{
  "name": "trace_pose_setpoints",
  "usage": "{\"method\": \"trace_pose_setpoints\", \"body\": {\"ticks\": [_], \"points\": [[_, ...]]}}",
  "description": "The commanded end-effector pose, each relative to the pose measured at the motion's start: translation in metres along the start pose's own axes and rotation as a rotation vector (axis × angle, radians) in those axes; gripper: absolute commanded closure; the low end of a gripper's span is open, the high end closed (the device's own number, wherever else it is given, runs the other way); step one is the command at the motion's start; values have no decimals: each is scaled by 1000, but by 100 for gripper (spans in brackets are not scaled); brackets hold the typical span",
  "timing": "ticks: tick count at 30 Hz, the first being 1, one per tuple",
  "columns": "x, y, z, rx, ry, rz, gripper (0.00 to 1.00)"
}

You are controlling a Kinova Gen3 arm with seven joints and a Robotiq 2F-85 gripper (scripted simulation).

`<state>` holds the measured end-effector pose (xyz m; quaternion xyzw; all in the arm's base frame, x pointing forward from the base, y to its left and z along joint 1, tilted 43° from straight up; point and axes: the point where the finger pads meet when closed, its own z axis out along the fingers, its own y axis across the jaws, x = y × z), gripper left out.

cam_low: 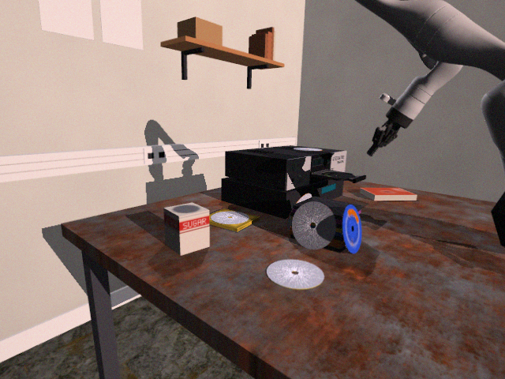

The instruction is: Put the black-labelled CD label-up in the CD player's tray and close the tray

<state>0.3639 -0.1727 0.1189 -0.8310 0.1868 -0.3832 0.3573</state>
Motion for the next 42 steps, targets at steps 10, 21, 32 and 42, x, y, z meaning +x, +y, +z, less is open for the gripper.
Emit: {"method": "trace_pose_setpoints", "body": {"ticks": [10,21,32,42], "points": [[-7,-4,0,-21,31,-54,90],[-12,-6,0,-34,50,-91,90],[-15,-8,0,-44,65,-122,90],[-17,-9,0,-49,71,-135,90]]}}
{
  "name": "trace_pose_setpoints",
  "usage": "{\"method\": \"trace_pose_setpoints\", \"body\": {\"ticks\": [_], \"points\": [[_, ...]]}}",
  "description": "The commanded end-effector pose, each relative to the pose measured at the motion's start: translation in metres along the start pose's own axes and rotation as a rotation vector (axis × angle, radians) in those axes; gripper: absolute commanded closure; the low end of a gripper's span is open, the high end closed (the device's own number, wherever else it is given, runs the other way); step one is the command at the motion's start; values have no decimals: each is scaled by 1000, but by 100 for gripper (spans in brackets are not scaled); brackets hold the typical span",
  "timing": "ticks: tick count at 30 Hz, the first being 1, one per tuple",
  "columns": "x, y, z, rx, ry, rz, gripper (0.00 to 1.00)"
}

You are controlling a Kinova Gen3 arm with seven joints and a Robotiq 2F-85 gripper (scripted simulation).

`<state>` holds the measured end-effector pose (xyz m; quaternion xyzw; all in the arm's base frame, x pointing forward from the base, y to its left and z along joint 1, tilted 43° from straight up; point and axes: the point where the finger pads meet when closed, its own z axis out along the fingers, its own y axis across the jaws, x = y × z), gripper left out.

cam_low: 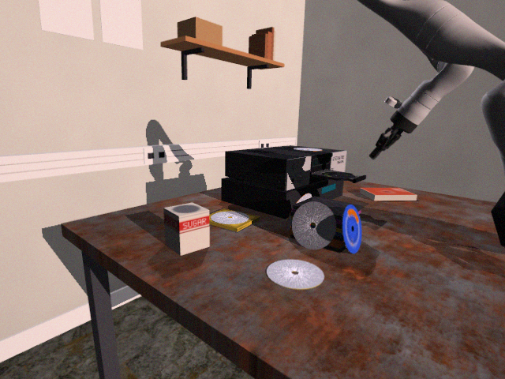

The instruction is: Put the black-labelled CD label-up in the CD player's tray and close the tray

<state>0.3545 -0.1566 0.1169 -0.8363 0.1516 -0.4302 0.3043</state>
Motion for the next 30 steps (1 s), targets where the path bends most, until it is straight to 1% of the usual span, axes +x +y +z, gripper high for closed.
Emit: {"method": "trace_pose_setpoints", "body": {"ticks": [1,30], "points": [[0,0,0,-2,2,-1,90],[-3,-1,2,-4,6,-8,90]]}}
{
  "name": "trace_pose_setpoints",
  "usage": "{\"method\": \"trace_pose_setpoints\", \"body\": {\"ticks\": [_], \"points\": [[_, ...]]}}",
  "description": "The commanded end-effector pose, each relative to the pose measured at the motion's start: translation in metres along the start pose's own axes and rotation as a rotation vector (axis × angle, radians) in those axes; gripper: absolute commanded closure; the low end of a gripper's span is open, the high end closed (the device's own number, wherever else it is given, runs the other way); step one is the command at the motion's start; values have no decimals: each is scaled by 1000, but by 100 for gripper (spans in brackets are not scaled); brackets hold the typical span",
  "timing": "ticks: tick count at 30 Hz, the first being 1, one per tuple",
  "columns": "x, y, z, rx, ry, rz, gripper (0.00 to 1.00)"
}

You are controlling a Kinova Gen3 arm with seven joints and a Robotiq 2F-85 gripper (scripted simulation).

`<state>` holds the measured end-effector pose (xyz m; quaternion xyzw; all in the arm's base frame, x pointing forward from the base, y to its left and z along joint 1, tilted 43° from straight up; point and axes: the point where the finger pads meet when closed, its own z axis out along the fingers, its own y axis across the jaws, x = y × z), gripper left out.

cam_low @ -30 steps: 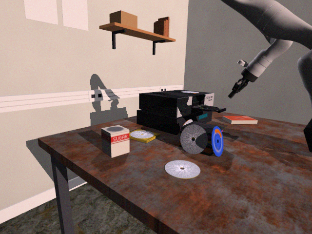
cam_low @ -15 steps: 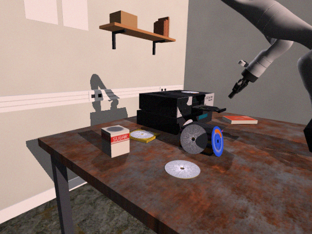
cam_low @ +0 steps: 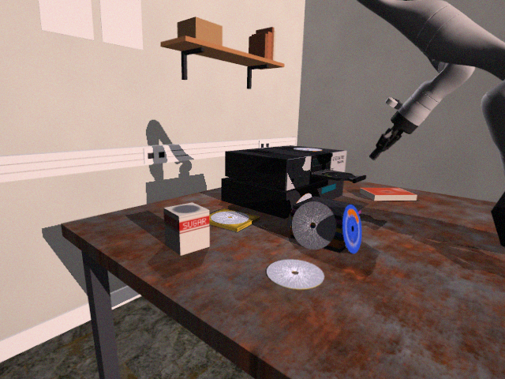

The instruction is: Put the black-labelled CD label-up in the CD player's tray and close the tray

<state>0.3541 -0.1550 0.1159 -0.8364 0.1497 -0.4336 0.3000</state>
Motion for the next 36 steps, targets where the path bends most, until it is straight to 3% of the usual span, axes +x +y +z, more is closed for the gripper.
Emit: {"method": "trace_pose_setpoints", "body": {"ticks": [1,26,36], "points": [[-2,0,2,0,0,1,90],[-41,0,57,0,0,1,90],[-46,0,64,0,0,1,90]]}}
